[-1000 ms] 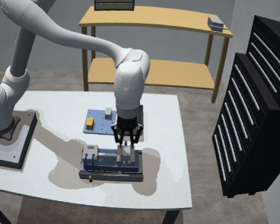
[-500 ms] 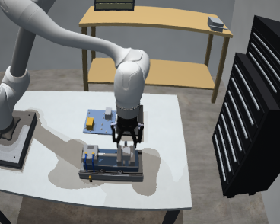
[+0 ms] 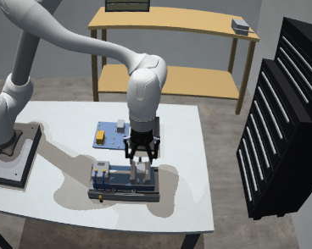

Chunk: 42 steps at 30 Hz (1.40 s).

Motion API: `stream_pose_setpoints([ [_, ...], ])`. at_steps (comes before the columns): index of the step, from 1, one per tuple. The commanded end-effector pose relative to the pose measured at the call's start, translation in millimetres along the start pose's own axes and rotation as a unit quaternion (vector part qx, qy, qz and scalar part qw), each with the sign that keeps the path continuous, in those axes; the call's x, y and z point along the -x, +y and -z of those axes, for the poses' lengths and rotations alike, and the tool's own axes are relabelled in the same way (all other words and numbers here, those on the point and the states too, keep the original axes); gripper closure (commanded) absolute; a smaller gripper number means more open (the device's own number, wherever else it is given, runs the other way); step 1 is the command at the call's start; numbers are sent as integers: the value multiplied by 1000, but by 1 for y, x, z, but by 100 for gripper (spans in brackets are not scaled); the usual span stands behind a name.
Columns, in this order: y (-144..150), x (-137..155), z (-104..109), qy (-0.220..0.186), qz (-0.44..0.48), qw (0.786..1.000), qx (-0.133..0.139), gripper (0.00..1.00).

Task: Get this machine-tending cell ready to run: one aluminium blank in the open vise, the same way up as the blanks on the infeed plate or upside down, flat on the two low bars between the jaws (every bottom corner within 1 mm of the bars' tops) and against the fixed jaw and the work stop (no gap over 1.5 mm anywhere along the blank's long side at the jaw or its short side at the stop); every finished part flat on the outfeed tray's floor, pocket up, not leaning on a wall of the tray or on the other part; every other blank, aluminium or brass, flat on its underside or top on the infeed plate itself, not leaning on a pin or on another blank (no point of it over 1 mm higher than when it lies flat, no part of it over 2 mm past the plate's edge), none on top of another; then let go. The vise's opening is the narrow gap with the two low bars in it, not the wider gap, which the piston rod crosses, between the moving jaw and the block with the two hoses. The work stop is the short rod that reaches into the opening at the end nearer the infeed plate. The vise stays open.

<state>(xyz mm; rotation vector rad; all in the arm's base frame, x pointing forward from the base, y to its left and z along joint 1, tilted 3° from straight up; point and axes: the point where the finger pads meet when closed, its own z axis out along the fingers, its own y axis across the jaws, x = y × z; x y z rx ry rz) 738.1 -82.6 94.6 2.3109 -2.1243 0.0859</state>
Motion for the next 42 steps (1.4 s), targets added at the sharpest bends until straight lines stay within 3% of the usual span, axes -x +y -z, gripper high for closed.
stream_pose_setpoints([
  [1,0,0,0,0,0,1000,0,60],
  [22,0,0,4,0,0,1000,0,60],
  [33,0,0,24,0,0,1000,0,60],
  [42,0,0,54,0,0,1000,0,60],
])
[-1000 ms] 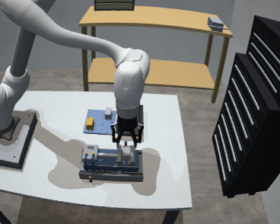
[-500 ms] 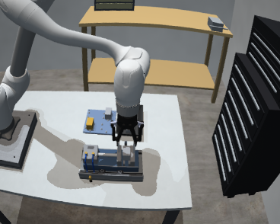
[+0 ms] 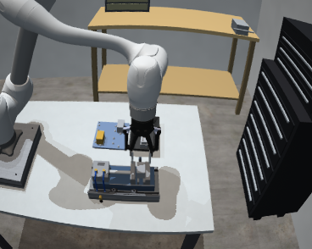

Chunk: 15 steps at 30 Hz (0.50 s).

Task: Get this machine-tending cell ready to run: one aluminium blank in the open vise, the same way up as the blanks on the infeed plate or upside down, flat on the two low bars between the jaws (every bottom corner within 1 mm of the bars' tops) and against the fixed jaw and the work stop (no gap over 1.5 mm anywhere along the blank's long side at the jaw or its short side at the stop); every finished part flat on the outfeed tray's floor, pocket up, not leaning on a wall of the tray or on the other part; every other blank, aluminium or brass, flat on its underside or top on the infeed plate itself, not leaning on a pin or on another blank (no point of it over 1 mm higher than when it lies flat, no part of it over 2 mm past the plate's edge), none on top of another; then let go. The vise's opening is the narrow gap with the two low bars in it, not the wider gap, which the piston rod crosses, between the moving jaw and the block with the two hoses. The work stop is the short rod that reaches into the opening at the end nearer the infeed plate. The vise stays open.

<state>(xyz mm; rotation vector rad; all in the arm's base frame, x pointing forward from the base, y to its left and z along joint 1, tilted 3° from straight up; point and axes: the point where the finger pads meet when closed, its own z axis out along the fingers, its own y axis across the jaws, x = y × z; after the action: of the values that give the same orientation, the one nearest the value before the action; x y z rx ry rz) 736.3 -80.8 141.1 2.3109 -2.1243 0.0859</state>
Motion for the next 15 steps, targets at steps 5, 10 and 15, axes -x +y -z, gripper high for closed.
stream_pose_setpoints([
  [5,0,0,20,0,0,1000,0,60],
  [10,0,0,26,0,0,1000,0,60],
  [15,0,0,31,0,0,1000,0,60],
])
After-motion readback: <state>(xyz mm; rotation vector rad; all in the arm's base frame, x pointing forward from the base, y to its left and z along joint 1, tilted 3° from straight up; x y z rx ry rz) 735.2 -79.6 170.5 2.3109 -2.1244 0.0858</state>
